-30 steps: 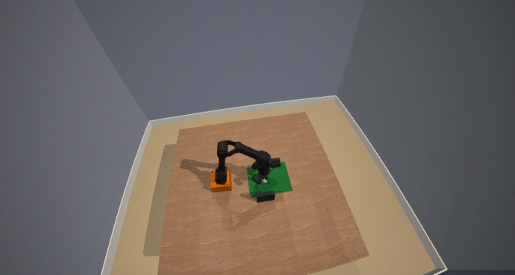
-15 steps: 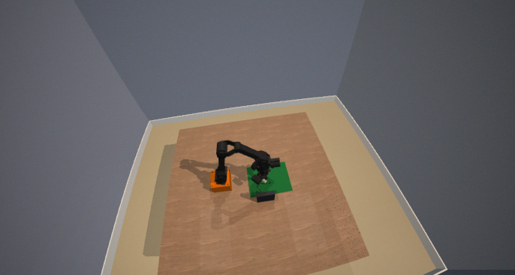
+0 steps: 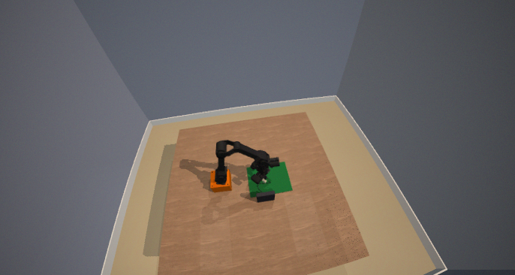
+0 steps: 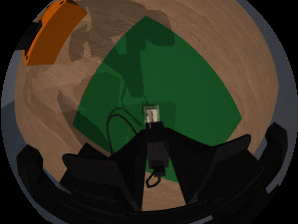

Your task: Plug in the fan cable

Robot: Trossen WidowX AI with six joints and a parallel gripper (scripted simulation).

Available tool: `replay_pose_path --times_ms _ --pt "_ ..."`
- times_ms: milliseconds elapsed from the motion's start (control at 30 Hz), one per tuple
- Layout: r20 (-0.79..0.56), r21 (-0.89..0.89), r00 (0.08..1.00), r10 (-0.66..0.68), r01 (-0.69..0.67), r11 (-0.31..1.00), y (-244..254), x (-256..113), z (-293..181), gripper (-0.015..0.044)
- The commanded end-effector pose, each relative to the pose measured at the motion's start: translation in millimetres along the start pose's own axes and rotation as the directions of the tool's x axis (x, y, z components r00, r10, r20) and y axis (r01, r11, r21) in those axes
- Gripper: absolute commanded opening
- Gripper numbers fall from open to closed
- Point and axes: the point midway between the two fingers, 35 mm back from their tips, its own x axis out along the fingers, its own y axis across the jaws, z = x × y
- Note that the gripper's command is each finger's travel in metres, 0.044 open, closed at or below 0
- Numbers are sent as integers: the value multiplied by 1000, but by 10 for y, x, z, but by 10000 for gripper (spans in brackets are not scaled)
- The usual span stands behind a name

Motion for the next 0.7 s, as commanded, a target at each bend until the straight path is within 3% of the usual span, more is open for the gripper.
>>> replay_pose_path --times_ms 0,233,667 --pt "3 4 1000 -1 1 1000 1 3 18 0" --pt "3 4 1000 -1 1 1000 2 224 20 0" --pt "3 4 1000 -1 1 1000 -1 224 18 0"
